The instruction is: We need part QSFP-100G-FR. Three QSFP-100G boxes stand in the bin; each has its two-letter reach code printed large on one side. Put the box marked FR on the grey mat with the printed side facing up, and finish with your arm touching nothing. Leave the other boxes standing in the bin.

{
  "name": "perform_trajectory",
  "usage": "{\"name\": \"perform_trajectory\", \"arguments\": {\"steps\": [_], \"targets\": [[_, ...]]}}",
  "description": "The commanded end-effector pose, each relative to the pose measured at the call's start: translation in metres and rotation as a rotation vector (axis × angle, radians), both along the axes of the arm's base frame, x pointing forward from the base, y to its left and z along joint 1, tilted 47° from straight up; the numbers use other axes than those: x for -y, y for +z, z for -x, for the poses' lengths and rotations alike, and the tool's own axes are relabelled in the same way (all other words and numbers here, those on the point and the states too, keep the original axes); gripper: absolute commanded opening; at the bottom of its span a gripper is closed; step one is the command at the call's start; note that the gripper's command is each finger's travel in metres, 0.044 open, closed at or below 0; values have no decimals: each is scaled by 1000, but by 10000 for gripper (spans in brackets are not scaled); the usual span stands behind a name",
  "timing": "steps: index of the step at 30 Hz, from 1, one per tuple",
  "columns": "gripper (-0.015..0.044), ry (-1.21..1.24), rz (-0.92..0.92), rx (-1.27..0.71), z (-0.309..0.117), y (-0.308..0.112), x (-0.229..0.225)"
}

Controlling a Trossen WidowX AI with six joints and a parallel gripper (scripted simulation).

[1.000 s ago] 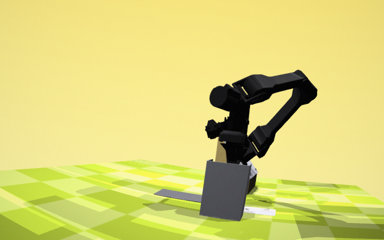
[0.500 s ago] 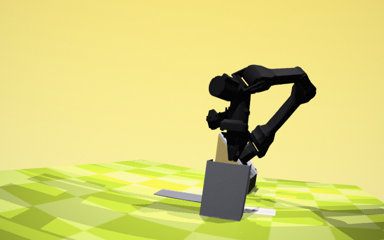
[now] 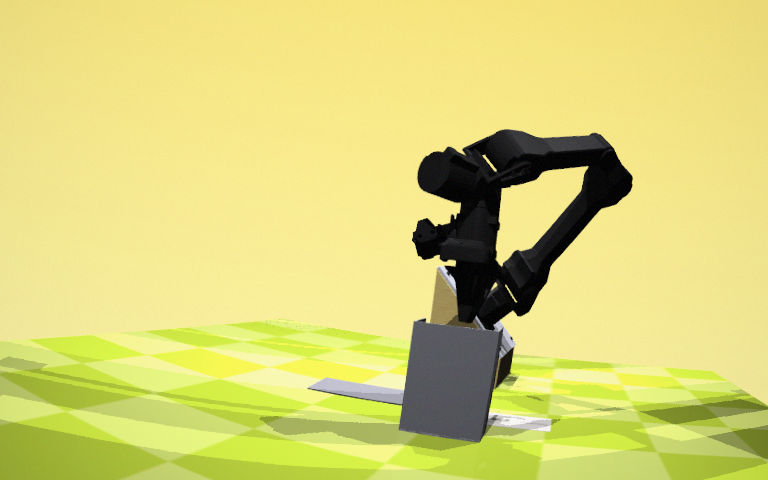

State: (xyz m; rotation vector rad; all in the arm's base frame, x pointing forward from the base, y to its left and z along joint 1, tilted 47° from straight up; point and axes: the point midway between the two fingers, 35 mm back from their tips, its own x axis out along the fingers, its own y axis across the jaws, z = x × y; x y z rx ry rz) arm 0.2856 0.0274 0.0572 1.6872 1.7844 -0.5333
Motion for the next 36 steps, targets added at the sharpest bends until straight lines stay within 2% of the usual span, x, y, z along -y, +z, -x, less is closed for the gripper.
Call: {"name": "perform_trajectory", "arguments": {"steps": [1,23,36], "targets": [[236,-2,0,-2,0,0,0],[236,81,21,-62,-11,7,3],[236,81,21,-62,-10,-5,-9]]}}
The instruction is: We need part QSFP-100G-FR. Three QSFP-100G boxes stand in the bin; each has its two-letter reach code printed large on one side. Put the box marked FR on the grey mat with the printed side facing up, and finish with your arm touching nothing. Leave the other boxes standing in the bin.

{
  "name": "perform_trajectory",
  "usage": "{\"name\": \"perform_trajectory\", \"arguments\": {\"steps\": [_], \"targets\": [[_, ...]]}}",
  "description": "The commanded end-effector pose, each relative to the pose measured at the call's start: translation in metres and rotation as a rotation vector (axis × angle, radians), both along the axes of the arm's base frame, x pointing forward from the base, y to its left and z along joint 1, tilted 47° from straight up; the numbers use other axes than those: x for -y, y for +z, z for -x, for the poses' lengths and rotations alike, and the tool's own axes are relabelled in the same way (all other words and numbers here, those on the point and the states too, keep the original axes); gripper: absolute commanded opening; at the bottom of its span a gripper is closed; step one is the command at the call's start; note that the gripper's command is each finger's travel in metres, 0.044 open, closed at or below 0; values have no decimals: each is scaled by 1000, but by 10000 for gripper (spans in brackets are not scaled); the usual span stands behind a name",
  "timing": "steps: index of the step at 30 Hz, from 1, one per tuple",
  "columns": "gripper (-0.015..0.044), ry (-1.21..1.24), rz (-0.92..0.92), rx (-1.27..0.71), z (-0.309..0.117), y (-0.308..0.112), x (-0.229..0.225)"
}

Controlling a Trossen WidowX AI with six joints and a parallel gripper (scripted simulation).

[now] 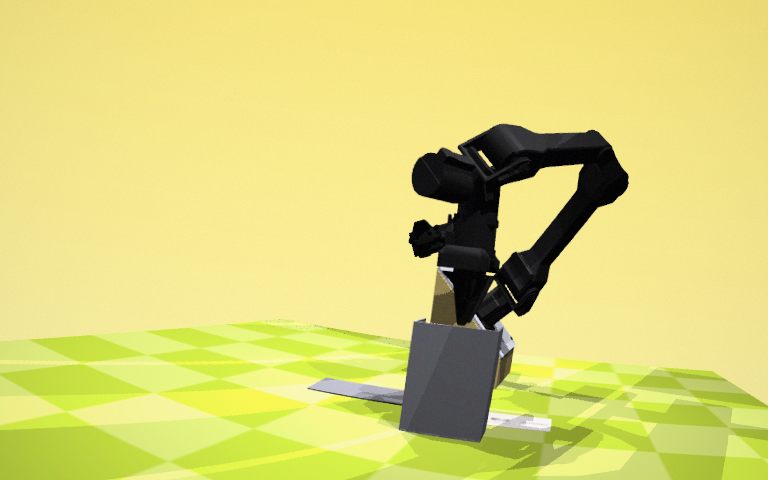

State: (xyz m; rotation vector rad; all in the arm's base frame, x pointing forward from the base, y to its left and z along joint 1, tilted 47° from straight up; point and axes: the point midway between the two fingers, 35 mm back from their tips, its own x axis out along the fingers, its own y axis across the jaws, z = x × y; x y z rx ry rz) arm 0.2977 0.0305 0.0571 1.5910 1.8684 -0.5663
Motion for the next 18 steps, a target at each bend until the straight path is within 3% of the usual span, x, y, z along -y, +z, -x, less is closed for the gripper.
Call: {"name": "perform_trajectory", "arguments": {"steps": [1,18], "targets": [[236,0,-2,-9,2,-6,-7],[236,0,-4,-9,5,-21,-22]]}}
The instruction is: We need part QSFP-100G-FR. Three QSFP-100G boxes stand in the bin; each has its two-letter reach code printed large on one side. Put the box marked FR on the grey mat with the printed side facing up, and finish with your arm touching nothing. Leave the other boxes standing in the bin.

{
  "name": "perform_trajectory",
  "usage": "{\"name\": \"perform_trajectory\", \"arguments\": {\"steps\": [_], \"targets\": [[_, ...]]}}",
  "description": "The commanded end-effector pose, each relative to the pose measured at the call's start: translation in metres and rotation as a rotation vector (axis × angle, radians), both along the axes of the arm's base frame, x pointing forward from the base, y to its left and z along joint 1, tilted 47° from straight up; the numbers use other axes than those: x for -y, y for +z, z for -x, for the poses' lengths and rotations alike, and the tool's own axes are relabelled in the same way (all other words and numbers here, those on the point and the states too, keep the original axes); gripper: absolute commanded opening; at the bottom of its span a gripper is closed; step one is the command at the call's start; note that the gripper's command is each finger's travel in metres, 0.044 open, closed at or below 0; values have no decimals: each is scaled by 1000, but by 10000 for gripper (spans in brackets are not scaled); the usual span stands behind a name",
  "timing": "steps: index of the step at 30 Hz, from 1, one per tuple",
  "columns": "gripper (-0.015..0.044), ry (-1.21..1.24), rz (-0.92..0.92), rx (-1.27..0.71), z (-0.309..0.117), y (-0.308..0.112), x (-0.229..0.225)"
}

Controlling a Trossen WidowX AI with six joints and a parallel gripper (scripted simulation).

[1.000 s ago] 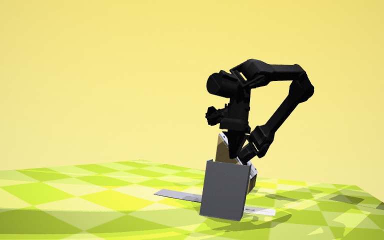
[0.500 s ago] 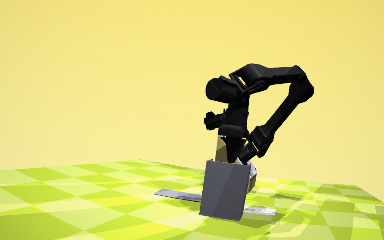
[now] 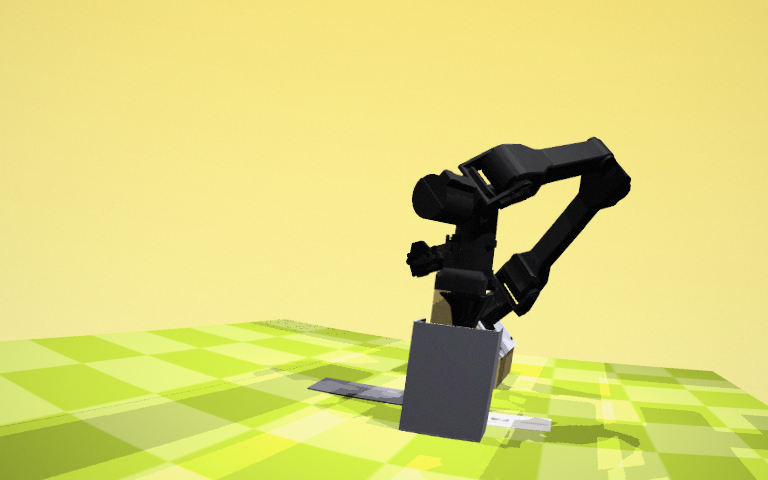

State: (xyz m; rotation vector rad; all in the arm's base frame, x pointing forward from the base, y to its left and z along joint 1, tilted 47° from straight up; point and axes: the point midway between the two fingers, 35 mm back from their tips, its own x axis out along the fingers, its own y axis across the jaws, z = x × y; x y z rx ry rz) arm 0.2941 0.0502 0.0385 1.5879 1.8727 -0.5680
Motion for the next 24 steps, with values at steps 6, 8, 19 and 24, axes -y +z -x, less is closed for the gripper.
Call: {"name": "perform_trajectory", "arguments": {"steps": [6,8,19,24], "targets": [[210,0,0,0,0,-1,-1],[196,0,0,0,0,-1,-1],[152,0,0,0,0,-1,-1],[152,0,0,0,0,0,0]]}}
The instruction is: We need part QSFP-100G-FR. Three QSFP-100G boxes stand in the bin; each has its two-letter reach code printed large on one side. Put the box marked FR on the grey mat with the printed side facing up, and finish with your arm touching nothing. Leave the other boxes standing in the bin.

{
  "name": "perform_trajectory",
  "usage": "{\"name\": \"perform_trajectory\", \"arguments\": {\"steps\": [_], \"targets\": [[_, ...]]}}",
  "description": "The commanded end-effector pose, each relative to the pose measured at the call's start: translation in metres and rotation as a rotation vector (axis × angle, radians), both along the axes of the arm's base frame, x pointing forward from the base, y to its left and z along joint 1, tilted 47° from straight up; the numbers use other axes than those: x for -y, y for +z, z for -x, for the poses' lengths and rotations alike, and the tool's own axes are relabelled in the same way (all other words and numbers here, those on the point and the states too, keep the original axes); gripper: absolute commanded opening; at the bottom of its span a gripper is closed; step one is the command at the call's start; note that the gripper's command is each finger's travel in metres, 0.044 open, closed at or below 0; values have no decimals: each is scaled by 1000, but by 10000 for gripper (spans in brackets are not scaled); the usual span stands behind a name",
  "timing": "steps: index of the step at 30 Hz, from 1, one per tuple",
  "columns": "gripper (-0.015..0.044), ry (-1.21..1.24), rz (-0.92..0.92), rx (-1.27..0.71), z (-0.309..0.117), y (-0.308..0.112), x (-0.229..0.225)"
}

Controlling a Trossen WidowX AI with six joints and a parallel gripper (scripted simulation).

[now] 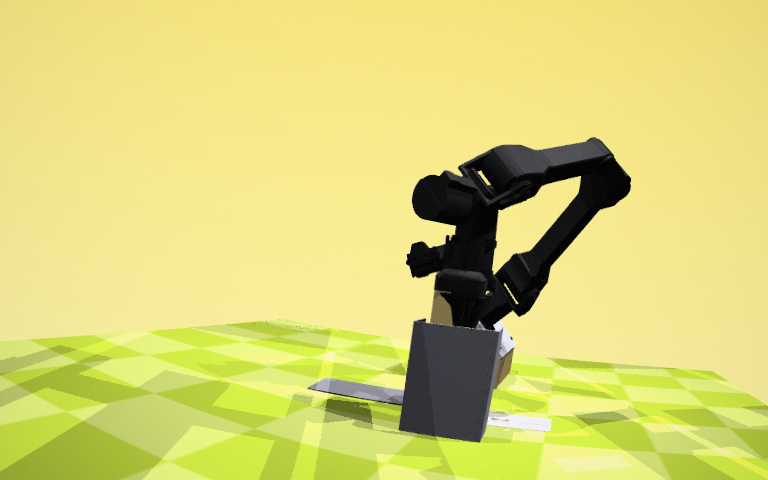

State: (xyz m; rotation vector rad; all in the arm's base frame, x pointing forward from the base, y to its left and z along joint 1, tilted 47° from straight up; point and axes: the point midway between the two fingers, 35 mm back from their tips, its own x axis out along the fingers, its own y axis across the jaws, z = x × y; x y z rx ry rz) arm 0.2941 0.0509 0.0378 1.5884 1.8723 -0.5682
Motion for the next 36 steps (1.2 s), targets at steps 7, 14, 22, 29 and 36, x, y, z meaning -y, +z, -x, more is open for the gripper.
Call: {"name": "perform_trajectory", "arguments": {"steps": [7,14,22,29,36], "targets": [[152,-2,-3,-5,-1,8,9],[152,-4,-4,-3,0,4,12],[152,3,2,7,6,-8,27],[152,10,6,15,12,-17,39],[152,18,8,23,18,-27,51]]}}
